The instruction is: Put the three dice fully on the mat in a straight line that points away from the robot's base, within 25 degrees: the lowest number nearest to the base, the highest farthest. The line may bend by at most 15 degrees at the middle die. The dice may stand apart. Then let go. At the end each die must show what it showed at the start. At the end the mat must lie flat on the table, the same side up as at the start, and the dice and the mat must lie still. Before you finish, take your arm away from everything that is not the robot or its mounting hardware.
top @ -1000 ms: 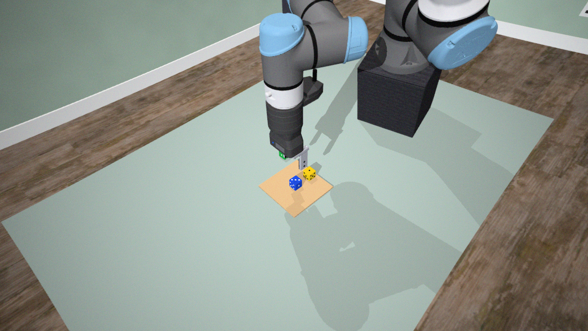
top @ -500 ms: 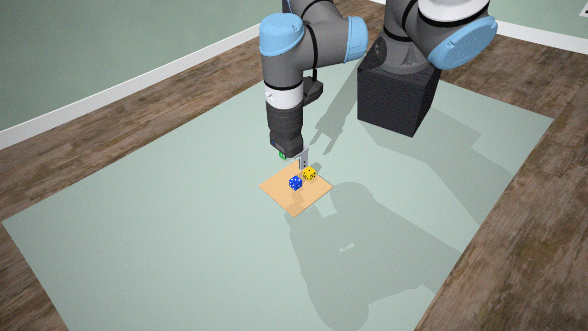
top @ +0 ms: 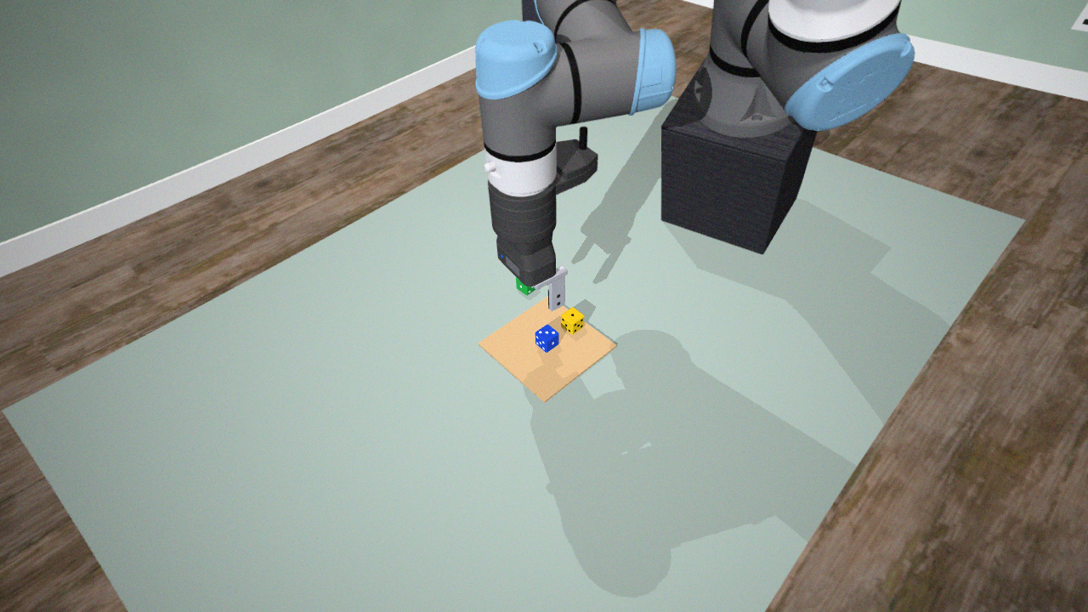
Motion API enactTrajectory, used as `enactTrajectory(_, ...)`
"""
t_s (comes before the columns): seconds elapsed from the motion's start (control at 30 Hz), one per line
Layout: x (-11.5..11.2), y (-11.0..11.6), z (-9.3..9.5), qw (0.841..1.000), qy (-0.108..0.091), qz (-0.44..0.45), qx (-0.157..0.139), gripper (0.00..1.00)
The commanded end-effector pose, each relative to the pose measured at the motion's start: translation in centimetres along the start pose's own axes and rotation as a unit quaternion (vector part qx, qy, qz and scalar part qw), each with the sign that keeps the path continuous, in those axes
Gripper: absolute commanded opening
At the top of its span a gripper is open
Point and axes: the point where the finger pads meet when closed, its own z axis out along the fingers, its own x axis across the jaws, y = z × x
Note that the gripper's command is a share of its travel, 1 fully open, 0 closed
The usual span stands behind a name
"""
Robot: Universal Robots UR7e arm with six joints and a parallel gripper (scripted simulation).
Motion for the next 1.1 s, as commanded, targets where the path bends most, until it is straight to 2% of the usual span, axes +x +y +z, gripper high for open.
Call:
enactTrajectory(0.0, -0.7, -0.2, 0.1, 0.999, -0.001, 0.039, 0.0, 1.0)
enactTrajectory(0.17, -2.2, -0.8, 0.3, 0.991, -0.001, 0.136, 0.001, 1.0)
enactTrajectory(0.4, -4.1, -1.5, 0.5, 0.967, -0.002, 0.254, 0.002, 1.0)
enactTrajectory(0.5, -5.1, -1.8, 0.6, 0.949, -0.002, 0.316, 0.002, 1.0)
enactTrajectory(0.57, -5.1, -1.8, 0.6, 0.949, -0.002, 0.316, 0.002, 1.0)
enactTrajectory(0.63, -6.0, -2.2, 0.7, 0.926, -0.002, 0.377, 0.002, 1.0)
enactTrajectory(0.77, -6.9, -2.5, 0.8, 0.901, -0.002, 0.434, 0.001, 1.0)
enactTrajectory(0.8, -7.3, -2.7, 0.8, 0.889, -0.001, 0.457, 0.001, 1.0)
enactTrajectory(0.83, -7.3, -2.7, 0.8, 0.887, -0.001, 0.461, 0.001, 1.0)
enactTrajectory(0.9, -8.0, -3.0, 0.9, 0.864, -0.001, 0.503, 0.001, 1.0)
enactTrajectory(0.93, -8.1, -3.0, 0.9, 0.86, -0.001, 0.51, 0.001, 1.0)
enactTrajectory(1.0, -8.8, -3.3, 0.9, 0.836, -0.001, 0.549, 0.0, 1.0)
enactTrajectory(1.03, -8.8, -3.3, 0.9, 0.834, -0.001, 0.551, 0.0, 1.0)
enactTrajectory(1.07, -9.1, -3.4, 0.9, 0.822, 0.0, 0.569, 0.0, 1.0)
